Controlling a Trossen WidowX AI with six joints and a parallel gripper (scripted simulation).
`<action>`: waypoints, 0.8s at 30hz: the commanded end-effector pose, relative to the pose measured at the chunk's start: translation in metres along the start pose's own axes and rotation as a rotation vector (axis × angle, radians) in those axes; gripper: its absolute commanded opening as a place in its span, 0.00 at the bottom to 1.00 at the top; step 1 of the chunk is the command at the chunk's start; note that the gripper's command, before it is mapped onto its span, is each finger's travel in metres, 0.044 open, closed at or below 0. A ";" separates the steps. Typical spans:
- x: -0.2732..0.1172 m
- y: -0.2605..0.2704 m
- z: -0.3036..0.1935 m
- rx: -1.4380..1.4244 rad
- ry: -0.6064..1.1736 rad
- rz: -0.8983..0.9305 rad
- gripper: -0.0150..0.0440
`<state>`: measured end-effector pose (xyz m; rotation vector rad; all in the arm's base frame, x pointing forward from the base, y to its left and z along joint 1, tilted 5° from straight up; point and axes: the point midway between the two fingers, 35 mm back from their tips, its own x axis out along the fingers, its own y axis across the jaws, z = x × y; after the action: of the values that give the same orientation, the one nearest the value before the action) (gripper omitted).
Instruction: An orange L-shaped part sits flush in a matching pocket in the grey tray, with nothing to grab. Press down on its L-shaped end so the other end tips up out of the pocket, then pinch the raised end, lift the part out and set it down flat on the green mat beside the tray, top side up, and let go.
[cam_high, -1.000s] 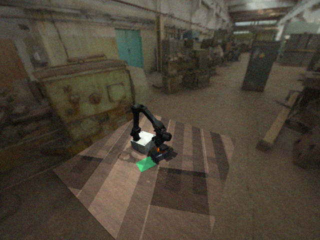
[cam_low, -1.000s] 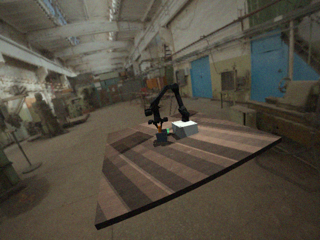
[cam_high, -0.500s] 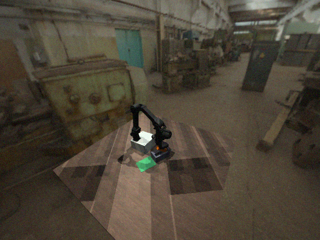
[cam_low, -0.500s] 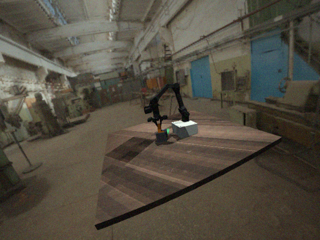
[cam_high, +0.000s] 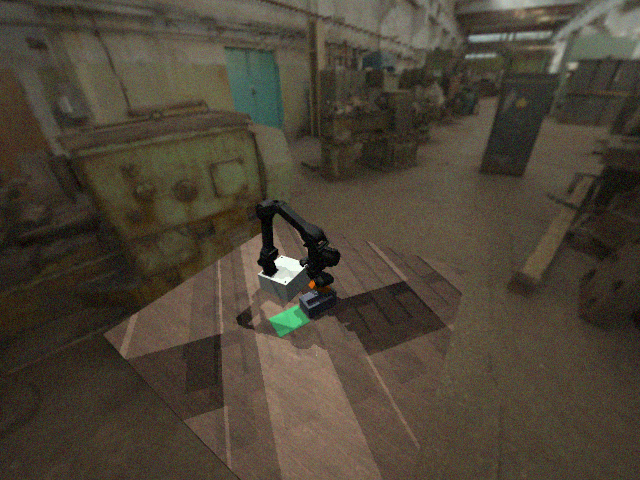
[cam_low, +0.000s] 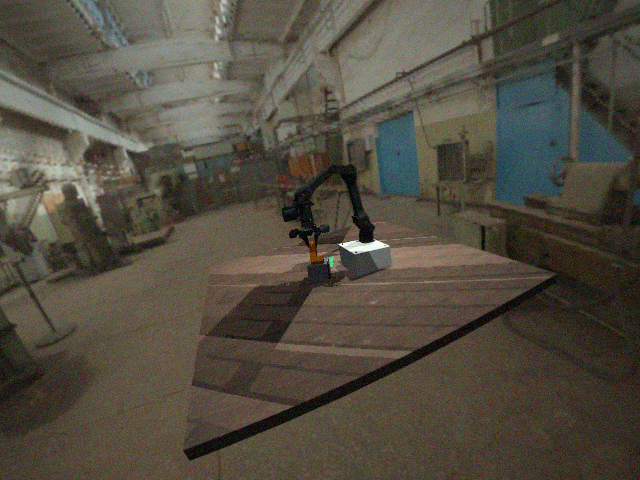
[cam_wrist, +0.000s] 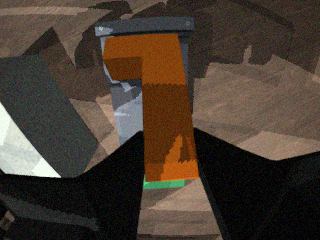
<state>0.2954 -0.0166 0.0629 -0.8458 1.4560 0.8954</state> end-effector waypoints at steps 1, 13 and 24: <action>-0.010 -0.002 0.001 -0.004 -0.007 -0.008 0.25; -0.009 -0.001 -0.010 -0.004 -0.006 -0.008 0.25; -0.006 0.001 -0.061 -0.003 -0.001 -0.008 0.25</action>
<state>0.2773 -0.0584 0.0724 -0.8488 1.4446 0.8881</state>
